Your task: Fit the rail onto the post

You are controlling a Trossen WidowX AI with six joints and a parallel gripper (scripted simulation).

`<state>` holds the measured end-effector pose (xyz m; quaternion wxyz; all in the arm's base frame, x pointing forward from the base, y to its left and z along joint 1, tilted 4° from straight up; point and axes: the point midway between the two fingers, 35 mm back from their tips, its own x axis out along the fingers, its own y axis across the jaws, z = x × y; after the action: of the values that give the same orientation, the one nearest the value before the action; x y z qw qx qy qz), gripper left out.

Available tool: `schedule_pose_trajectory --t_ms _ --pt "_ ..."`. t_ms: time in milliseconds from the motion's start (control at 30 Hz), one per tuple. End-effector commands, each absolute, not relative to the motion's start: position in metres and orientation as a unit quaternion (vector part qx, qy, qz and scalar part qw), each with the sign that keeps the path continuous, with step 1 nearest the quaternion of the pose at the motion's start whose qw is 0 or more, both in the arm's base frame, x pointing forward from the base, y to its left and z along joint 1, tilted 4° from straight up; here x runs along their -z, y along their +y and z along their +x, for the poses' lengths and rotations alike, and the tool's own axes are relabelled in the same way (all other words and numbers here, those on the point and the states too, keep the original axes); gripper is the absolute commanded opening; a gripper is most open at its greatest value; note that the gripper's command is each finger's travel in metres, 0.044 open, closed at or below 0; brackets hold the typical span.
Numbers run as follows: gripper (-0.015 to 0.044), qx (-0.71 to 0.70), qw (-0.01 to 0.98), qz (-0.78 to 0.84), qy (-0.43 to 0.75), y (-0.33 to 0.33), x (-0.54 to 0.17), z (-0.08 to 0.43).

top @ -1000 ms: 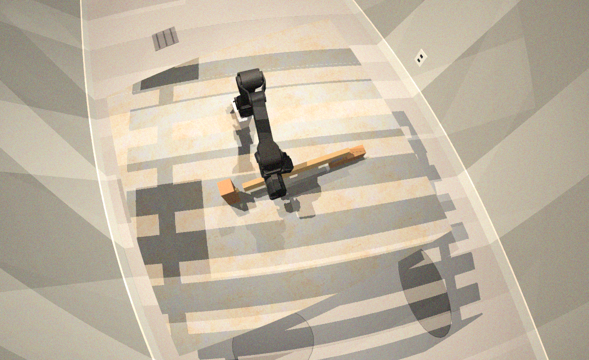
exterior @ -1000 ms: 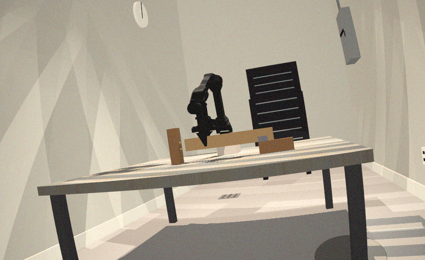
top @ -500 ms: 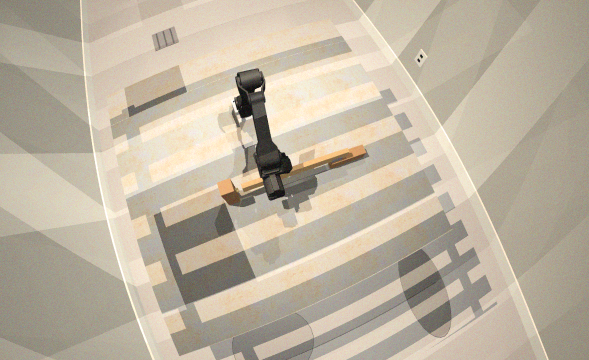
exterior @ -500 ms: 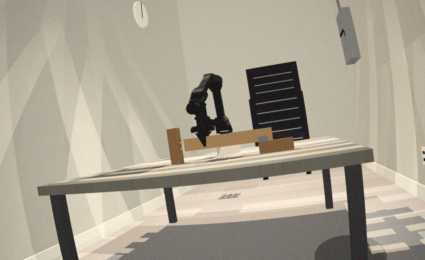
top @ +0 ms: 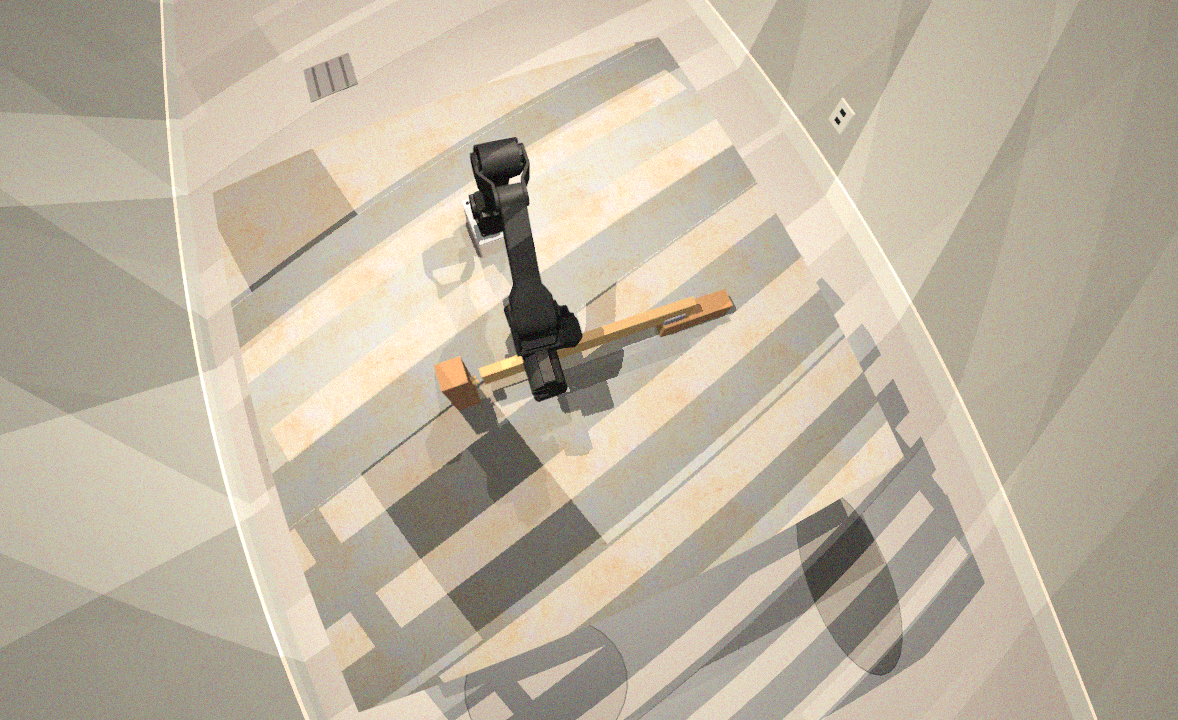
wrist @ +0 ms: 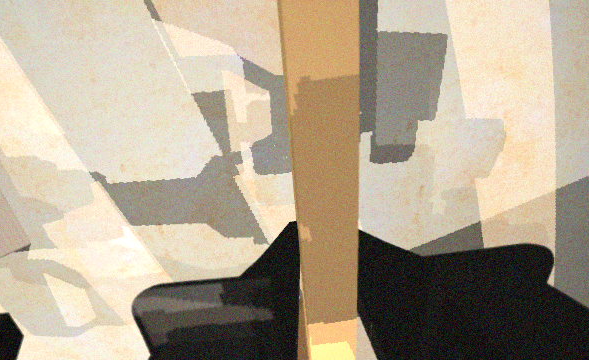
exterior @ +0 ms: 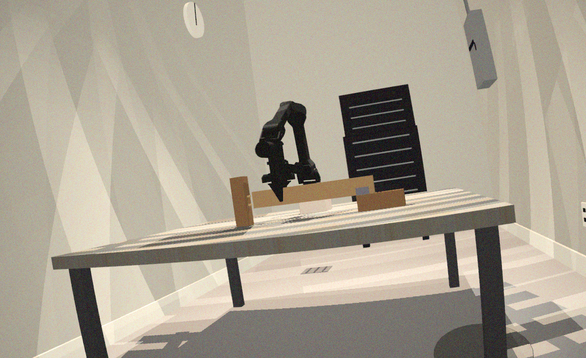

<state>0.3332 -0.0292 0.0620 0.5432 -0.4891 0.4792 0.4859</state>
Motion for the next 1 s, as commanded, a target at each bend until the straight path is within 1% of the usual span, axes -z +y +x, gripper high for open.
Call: schedule_pose_trajectory --t_ms 0,967 --pt "0.0000 -0.485 0.544 -0.491 0.477 -0.0316 -0.0643 0.3346" --pt "0.0000 -0.485 0.544 -0.491 0.477 -0.0402 -0.0625 0.3357"
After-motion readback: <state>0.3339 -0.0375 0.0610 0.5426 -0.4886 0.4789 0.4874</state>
